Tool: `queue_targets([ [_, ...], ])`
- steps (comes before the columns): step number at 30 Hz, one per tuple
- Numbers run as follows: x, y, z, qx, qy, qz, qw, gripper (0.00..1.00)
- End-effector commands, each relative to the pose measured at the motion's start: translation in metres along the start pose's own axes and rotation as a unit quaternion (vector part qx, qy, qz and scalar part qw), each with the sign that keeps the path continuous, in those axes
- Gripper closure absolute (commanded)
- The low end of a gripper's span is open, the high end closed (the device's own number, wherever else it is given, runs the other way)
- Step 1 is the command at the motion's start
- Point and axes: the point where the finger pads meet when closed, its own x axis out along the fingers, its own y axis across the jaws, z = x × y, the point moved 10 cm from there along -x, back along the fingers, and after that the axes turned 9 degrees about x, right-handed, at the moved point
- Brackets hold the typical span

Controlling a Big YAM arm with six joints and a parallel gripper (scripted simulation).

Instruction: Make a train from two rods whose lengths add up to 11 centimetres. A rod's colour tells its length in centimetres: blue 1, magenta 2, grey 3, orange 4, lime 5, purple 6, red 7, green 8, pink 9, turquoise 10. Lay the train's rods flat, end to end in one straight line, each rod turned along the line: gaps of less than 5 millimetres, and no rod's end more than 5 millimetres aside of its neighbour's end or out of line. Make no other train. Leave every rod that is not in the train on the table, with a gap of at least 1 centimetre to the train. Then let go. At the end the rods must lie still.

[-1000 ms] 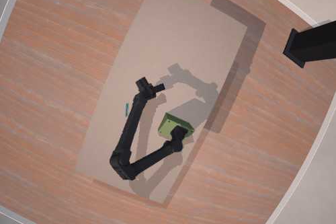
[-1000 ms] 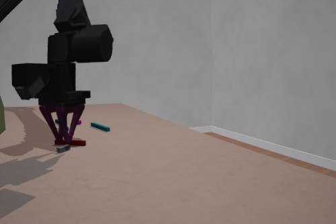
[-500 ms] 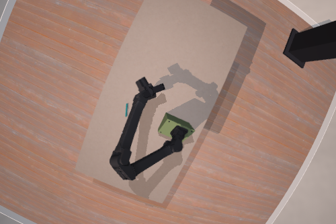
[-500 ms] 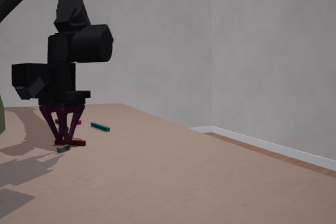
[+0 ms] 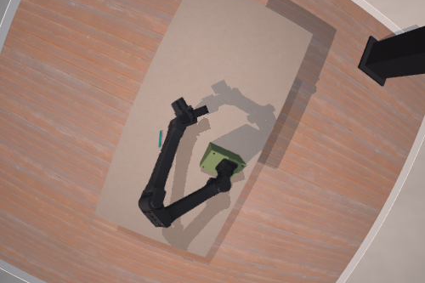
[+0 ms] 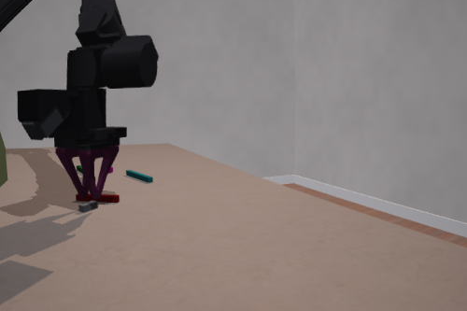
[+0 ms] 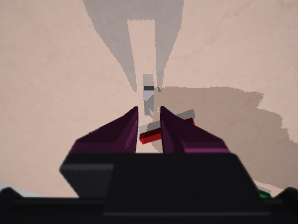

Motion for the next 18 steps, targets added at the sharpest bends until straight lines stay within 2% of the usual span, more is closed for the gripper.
queue_targets([
  [1,0.005,0.008,-0.006,-0.005,0.0,0.005,1.0,0.77],
  [18,0.019,0.001,-0.001,0.0,-0.002,-0.001,1.0,0.77],
])
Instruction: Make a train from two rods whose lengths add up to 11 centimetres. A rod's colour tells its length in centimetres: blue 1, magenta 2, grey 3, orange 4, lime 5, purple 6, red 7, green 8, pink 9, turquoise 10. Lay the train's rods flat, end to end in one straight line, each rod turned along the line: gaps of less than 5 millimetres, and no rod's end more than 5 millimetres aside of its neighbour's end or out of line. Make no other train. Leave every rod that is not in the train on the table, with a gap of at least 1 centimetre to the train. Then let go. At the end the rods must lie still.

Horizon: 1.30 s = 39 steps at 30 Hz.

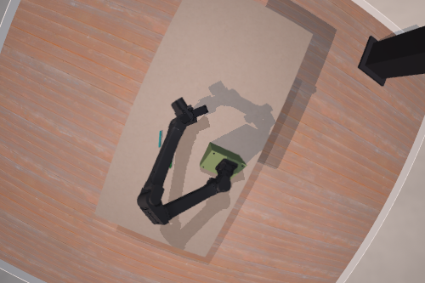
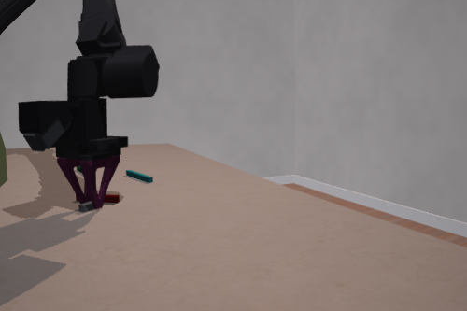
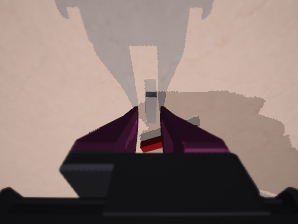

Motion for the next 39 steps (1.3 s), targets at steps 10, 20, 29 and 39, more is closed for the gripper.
queue_targets([
  [10,0.0025,0.0003,0.001,0.004,0.0,-0.001,1.0,0.77],
  [20,0.0025,0.0003,0.001,0.004,0.0,-0.001,1.0,0.77],
  [29,0.0025,0.0003,0.001,0.004,0.0,-0.001,1.0,0.77],
  [39,0.0025,0.0003,0.001,0.004,0.0,-0.001,1.0,0.96],
])
